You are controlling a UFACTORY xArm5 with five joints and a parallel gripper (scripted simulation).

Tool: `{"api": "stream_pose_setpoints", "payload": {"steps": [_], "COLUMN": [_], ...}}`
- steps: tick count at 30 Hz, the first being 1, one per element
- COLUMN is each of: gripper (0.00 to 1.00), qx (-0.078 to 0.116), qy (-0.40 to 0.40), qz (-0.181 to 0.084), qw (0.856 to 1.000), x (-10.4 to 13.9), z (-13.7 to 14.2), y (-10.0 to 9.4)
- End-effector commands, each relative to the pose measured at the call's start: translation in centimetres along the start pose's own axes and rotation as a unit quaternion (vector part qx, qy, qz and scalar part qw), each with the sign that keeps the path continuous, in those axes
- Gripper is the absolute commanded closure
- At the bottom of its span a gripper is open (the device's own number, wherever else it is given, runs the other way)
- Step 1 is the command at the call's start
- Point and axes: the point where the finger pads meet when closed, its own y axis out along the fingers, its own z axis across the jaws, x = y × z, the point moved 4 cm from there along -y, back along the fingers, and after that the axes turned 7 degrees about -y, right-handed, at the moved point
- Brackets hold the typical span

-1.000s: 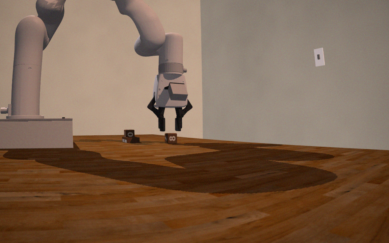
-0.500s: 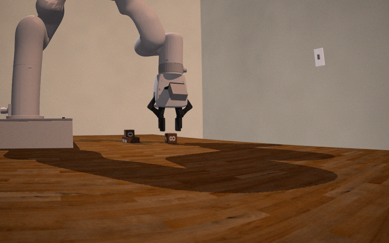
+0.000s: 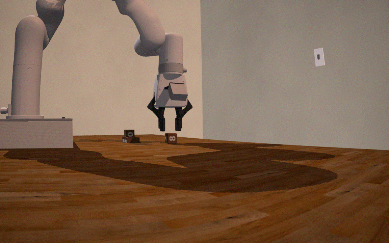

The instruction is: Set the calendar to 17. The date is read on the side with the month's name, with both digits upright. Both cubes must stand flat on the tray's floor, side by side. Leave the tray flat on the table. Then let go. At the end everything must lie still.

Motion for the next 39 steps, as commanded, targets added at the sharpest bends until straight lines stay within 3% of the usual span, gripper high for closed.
{"api": "stream_pose_setpoints", "payload": {"steps": [1,39], "gripper": [0.53,0.53], "qx": [-0.002,-0.002], "qy": [0.0,0.0], "qz": [0.0,0.0], "qw": [1.0,1.0], "x": [-0.02,-0.02], "z": [-0.13,-0.11], "y": [-0.13,0.62]}}
